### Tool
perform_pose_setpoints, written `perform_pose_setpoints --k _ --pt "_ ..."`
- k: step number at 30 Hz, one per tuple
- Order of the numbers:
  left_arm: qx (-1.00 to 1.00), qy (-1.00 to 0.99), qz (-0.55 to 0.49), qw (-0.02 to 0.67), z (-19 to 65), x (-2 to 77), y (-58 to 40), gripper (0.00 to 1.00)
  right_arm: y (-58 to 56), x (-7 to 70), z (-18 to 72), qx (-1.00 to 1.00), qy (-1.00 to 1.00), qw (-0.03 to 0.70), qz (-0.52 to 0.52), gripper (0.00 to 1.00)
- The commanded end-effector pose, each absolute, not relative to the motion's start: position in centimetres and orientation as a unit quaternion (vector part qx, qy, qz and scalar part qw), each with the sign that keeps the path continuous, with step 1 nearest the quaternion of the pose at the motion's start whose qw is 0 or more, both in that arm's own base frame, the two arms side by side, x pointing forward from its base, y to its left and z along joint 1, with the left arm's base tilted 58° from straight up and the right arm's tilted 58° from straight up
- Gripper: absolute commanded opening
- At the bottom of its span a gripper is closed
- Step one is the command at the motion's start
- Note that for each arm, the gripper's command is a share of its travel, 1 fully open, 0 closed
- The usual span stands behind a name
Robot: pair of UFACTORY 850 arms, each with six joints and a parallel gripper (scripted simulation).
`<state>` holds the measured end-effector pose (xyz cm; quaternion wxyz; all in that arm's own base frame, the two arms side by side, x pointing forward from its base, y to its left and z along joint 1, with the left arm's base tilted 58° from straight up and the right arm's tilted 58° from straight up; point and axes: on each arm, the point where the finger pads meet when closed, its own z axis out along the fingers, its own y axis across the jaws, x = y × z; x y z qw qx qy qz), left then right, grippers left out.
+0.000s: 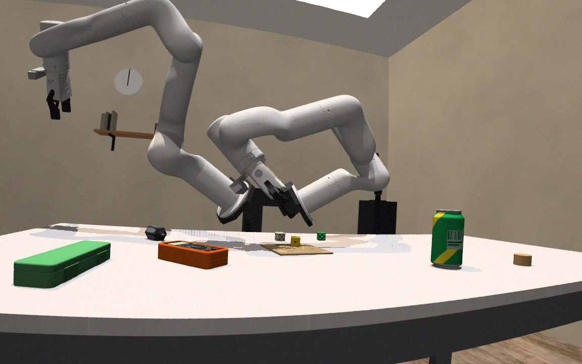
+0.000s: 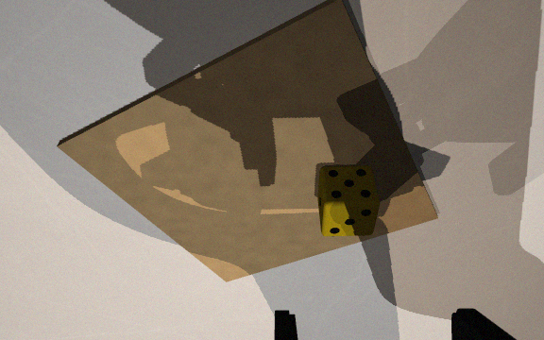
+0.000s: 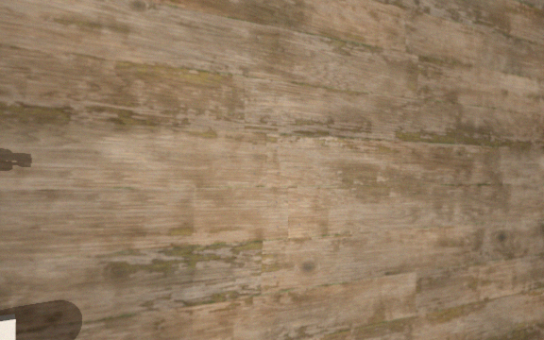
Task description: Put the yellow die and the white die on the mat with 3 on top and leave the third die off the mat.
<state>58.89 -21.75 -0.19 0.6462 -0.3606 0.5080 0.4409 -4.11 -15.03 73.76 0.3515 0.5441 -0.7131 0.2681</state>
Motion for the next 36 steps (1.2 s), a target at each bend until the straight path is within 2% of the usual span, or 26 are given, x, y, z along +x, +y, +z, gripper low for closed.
perform_pose_setpoints --k 1,7,15,23,32,36 --pt "-0.377 0.533 0.426 0.627 0.0 59.1 -21.8 0.63 -15.0 -4.1 73.8 0.544 -0.713 0.352 0.269 1.0" --pt "-0.412 0.583 0.393 0.58 0.2 58.9 -21.9 0.63 -15.0 -4.1 73.8 0.544 -0.713 0.352 0.269 1.0" --pt "-0.417 0.59 0.388 0.573 0.5 58.9 -21.9 0.63 -15.0 -4.1 73.8 0.544 -0.713 0.352 0.269 1.0" --pt "-0.457 0.649 0.34 0.505 0.7 58.9 -21.9 0.63 -15.0 -4.1 73.8 0.544 -0.713 0.352 0.269 1.0" --pt "-0.464 0.659 0.33 0.491 1.1 58.9 -21.8 0.63 -15.0 -4.1 73.8 0.544 -0.713 0.352 0.269 1.0" --pt "-0.48 0.684 0.307 0.456 1.1 59.0 -21.7 0.63 -15.0 -4.1 73.8 0.544 -0.713 0.352 0.269 1.0"
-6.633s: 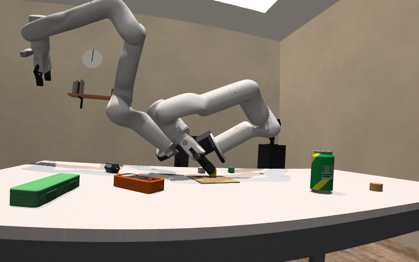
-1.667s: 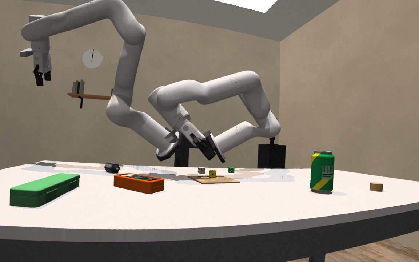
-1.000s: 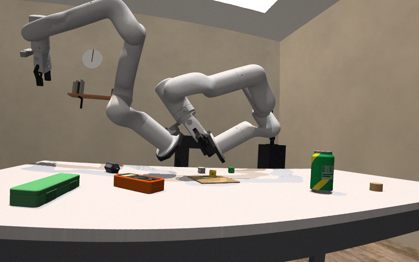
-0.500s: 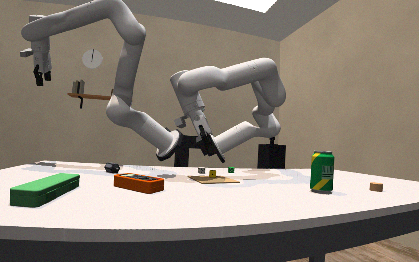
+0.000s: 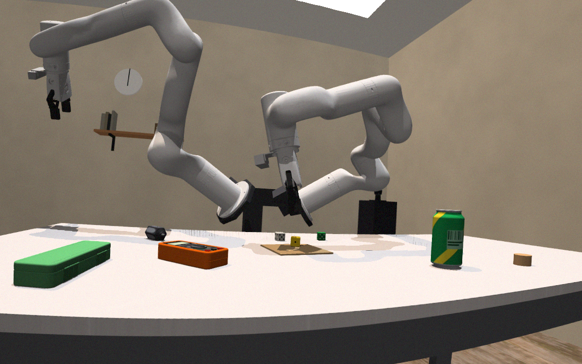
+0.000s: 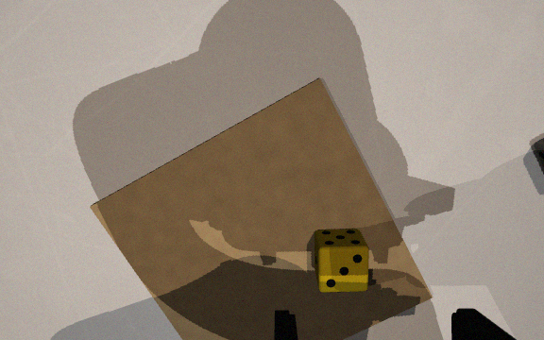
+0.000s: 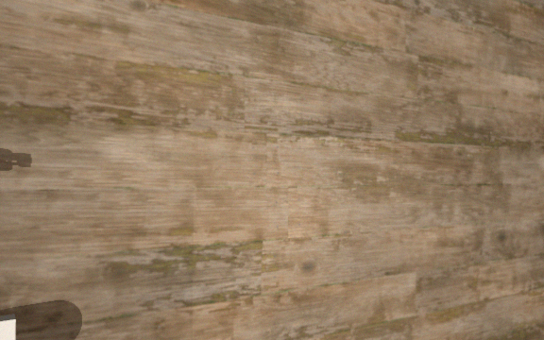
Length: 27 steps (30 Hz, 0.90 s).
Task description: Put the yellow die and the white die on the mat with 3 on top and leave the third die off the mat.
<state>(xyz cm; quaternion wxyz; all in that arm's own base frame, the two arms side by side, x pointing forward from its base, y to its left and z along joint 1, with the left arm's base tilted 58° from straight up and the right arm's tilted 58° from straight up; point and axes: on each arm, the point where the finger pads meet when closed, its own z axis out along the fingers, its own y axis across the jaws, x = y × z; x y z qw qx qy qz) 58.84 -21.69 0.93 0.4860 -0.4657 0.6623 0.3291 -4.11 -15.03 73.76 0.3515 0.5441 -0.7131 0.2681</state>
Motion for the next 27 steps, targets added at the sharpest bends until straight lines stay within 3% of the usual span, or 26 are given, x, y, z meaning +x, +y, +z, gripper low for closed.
perform_pose_setpoints --k 1,10,11,27 --pt "-0.485 0.691 0.299 0.444 1.16 59.0 -21.66 0.63 -14.99 -4.1 73.84 0.544 -0.713 0.352 0.269 1.0" --pt "-0.501 0.715 0.27 0.407 1.6 58.95 -21.63 0.63 -14.99 -4.1 73.84 0.544 -0.713 0.352 0.269 1.0" --pt "-0.501 0.715 0.27 0.407 1.6 58.95 -21.63 1.0 -14.99 -4.1 73.84 0.544 -0.713 0.352 0.269 1.0" --pt "-0.501 0.715 0.27 0.407 1.6 58.95 -21.63 1.0 -14.99 -4.1 73.84 0.544 -0.713 0.352 0.269 1.0"
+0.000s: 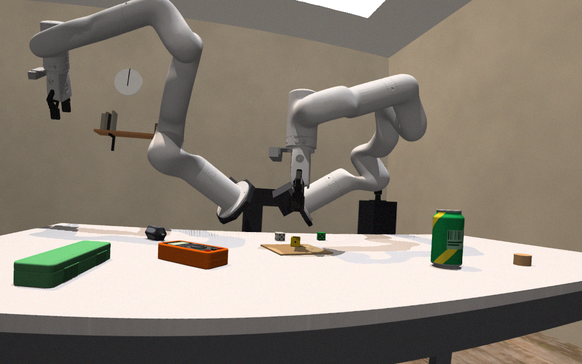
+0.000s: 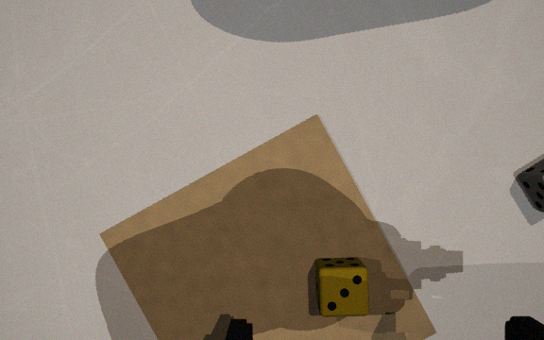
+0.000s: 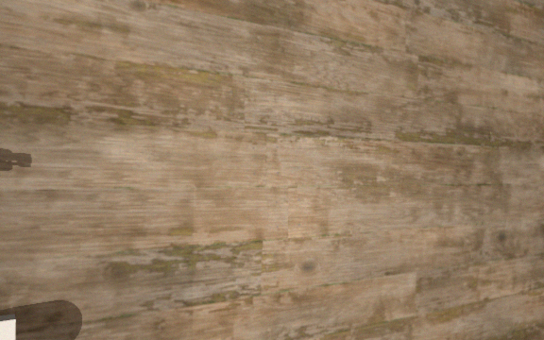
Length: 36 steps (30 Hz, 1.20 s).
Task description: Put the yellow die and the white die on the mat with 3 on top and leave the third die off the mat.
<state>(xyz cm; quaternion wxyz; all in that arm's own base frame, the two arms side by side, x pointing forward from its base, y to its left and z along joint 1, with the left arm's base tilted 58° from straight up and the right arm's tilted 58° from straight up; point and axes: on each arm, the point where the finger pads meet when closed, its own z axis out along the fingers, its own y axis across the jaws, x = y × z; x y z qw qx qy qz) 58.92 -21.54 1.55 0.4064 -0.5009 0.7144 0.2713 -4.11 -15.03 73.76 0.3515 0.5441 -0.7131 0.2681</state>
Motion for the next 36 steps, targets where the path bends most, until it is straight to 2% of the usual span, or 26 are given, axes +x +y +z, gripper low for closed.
perform_pose_setpoints --k 1,18,36 --pt "-0.501 0.715 0.27 0.407 1.6 59.0 -21.6 1.0 -15.0 -4.1 73.8 0.544 -0.713 0.352 0.269 1.0" --pt "-0.462 0.74 0.291 0.392 1.5 58.7 -21.6 1.0 -15.0 -4.1 73.8 0.544 -0.713 0.352 0.269 1.0" --pt "-0.268 0.831 0.378 0.309 1.0 57.7 -21.6 1.0 -15.0 -4.1 73.8 0.544 -0.713 0.352 0.269 1.0"
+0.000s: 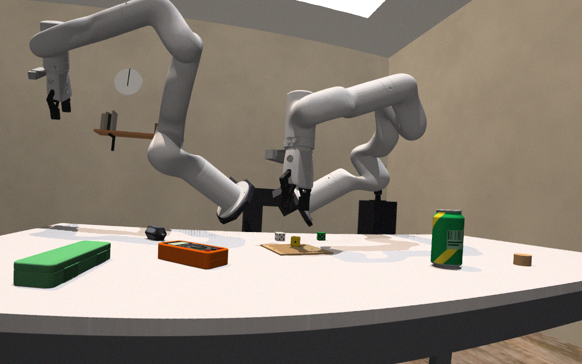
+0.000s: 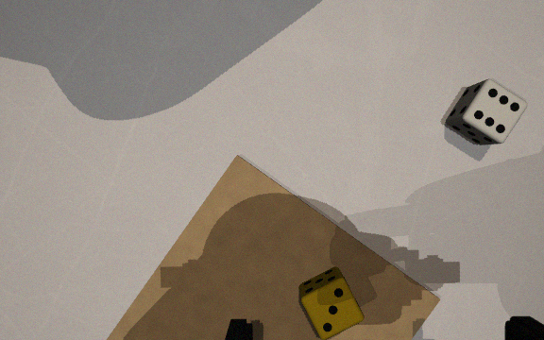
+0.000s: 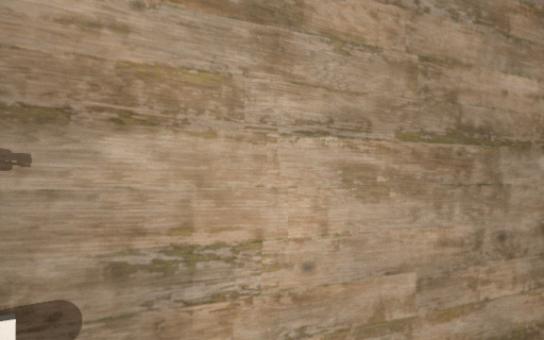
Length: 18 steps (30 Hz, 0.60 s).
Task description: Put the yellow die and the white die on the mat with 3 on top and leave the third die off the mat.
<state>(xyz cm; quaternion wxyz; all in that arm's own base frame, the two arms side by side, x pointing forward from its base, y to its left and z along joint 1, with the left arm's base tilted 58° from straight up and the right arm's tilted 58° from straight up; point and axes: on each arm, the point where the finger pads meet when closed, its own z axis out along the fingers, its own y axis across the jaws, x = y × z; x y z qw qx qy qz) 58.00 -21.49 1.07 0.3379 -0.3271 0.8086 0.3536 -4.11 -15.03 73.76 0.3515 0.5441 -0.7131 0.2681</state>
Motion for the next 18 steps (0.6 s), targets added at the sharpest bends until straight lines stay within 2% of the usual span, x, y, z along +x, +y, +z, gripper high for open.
perform_pose_setpoints --k 1,18 --pt "-0.259 0.834 0.381 0.305 0.95 57.69 -21.56 1.0 -14.99 -4.1 73.84 0.544 -0.713 0.352 0.269 1.0" --pt "-0.056 0.871 0.442 0.207 0.47 56.72 -21.48 1.0 -14.99 -4.1 73.84 0.544 -0.713 0.352 0.269 1.0"
